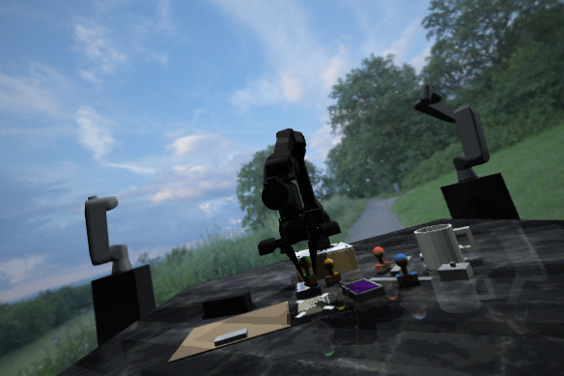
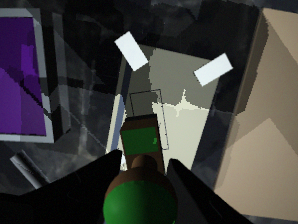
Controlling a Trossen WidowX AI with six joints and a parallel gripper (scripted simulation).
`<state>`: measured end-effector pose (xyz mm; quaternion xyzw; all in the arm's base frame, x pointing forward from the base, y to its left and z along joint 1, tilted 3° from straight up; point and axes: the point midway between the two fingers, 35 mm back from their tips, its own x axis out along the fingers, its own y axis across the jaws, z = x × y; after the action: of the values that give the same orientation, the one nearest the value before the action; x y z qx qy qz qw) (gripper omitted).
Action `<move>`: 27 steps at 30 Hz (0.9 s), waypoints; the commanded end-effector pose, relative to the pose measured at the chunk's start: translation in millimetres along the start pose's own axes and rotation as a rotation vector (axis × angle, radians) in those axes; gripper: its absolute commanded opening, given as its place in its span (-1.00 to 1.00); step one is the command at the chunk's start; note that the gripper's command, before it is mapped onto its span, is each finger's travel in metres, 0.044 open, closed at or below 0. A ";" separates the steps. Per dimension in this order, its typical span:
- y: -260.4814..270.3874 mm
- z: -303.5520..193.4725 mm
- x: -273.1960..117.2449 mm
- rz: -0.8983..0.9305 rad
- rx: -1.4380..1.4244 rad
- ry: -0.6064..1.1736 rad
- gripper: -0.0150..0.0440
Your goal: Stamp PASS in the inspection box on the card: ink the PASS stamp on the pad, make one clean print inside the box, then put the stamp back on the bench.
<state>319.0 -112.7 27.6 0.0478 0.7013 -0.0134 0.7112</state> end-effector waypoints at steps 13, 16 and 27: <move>0.4 1.2 -31.0 -0.005 -0.006 -0.019 -0.49; 0.4 1.1 -32.1 -0.005 -0.006 -0.019 -0.49; -30.3 -39.3 -34.7 -0.009 -0.006 -0.015 -0.49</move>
<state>288.9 -132.9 55.8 0.0470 0.7012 -0.0128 0.7113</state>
